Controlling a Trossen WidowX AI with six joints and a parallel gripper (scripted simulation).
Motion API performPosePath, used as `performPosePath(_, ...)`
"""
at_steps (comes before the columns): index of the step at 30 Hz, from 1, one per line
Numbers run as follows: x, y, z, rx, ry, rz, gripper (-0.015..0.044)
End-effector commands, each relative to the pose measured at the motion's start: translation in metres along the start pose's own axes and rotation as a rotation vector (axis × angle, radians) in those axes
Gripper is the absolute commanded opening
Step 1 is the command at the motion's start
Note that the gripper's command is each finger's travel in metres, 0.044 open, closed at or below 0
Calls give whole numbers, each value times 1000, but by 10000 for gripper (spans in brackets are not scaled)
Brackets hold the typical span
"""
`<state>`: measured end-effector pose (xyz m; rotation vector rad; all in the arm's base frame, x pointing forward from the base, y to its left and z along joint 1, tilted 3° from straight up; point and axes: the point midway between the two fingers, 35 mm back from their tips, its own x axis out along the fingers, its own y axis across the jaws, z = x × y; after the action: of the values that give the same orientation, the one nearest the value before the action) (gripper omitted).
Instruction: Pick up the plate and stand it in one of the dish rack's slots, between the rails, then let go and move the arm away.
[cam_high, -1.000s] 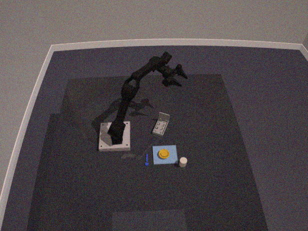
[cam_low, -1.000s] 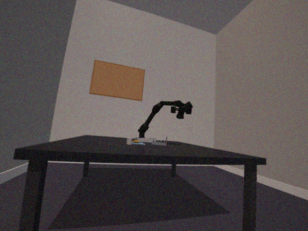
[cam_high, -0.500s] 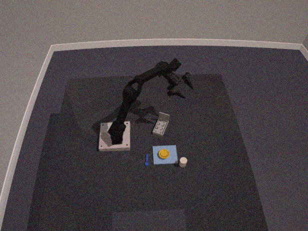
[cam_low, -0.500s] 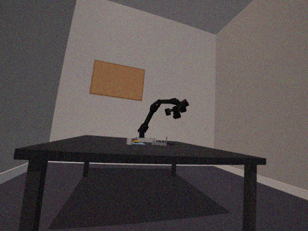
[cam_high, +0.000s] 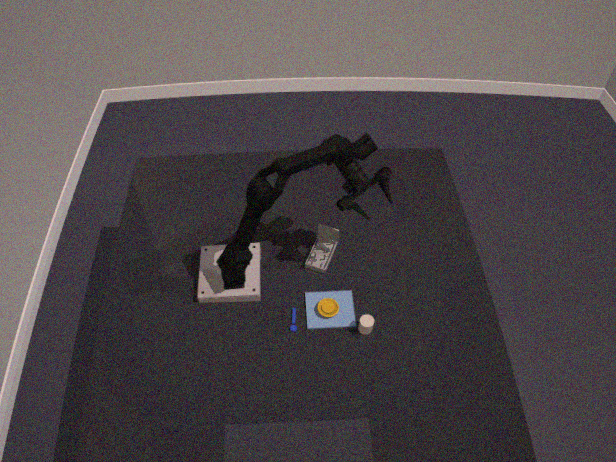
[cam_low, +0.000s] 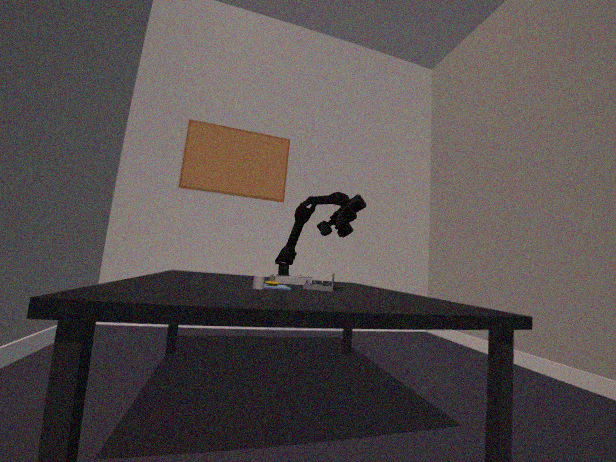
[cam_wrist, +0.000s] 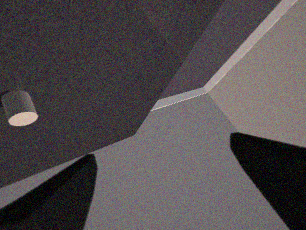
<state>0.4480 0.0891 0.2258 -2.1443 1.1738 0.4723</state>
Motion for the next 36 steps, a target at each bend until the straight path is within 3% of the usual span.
performPosePath(1, 12, 12, -8, 84, -33, 48, 400)
performPosePath(36, 75, 132, -67, 987, -188, 579, 400)
